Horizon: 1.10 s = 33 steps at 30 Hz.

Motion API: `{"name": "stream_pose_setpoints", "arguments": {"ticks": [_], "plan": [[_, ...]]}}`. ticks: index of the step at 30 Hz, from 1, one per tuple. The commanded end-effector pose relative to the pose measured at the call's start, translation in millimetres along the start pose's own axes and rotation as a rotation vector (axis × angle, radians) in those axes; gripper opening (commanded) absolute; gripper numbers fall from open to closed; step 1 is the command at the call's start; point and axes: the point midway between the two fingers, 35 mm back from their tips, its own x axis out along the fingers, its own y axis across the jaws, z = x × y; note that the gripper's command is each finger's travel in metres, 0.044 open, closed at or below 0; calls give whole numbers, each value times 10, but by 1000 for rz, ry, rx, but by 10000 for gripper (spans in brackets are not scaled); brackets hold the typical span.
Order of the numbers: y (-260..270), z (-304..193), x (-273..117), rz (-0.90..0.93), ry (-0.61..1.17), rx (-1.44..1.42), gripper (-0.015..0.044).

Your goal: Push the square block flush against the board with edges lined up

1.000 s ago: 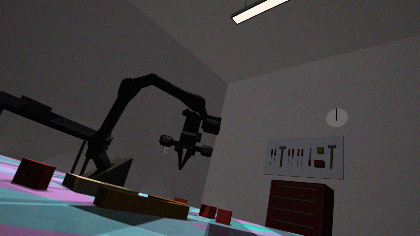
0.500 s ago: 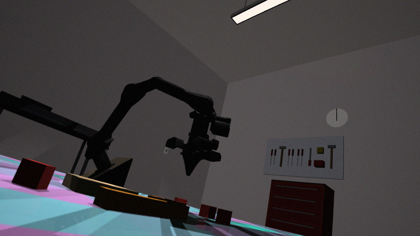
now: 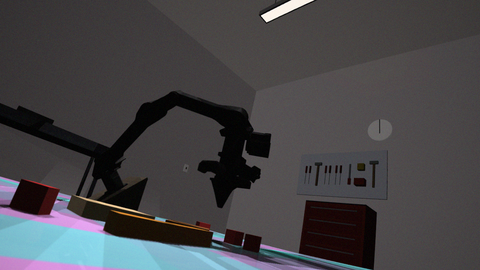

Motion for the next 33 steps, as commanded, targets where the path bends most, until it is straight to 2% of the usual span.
{"name": "stream_pose_setpoints", "arguments": {"ticks": [1, 11, 18, 24, 33], "plan": [[-99, 142, 69, -3, -5, -140, 0], [-318, 403, 273, -12, -6, -456, 0], [-322, 408, 295, -12, -5, -467, 0], [-336, 391, 819, -16, 11, -610, 0], [-343, 383, 836, -16, 12, -615, 0]]}}
